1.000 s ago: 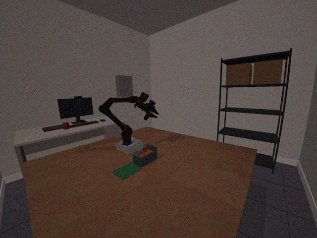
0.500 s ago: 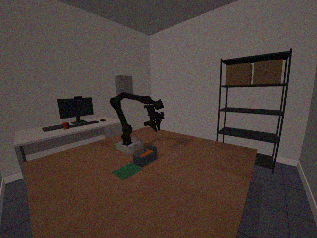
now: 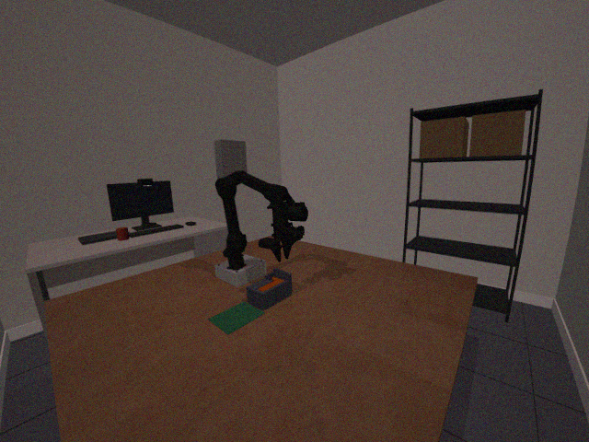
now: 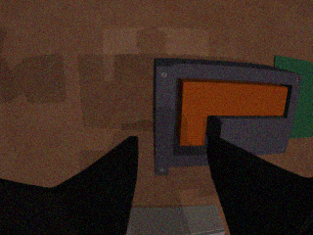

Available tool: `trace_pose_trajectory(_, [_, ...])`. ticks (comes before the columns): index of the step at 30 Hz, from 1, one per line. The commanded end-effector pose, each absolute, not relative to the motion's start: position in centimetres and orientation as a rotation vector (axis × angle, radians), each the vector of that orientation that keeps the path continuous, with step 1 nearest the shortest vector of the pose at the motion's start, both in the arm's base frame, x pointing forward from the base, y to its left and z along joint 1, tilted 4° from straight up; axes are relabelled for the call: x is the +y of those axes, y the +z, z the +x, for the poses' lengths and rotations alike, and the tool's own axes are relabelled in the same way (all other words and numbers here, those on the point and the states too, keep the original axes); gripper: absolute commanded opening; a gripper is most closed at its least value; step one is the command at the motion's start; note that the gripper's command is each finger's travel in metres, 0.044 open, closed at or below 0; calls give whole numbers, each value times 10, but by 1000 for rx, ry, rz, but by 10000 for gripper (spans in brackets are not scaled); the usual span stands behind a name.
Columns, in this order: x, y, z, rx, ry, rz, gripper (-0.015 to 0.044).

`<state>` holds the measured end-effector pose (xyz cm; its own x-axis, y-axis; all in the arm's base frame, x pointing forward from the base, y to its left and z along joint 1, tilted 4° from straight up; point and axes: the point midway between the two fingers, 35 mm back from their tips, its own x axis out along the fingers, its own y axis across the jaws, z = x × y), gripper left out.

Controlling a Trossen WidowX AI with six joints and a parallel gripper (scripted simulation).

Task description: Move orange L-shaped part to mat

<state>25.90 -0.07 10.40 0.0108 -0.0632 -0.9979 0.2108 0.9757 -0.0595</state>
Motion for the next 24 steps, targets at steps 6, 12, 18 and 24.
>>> trace_pose_trajectory(6, [-5,39,252,1574,-209,117,180])
trace_pose_trajectory(12, [-5,37,252,1574,-209,117,180])
trace_pose_trajectory(18, [-5,28,253,1574,-209,117,180])
trace_pose_trajectory(24, [-6,18,253,1574,-209,117,180])
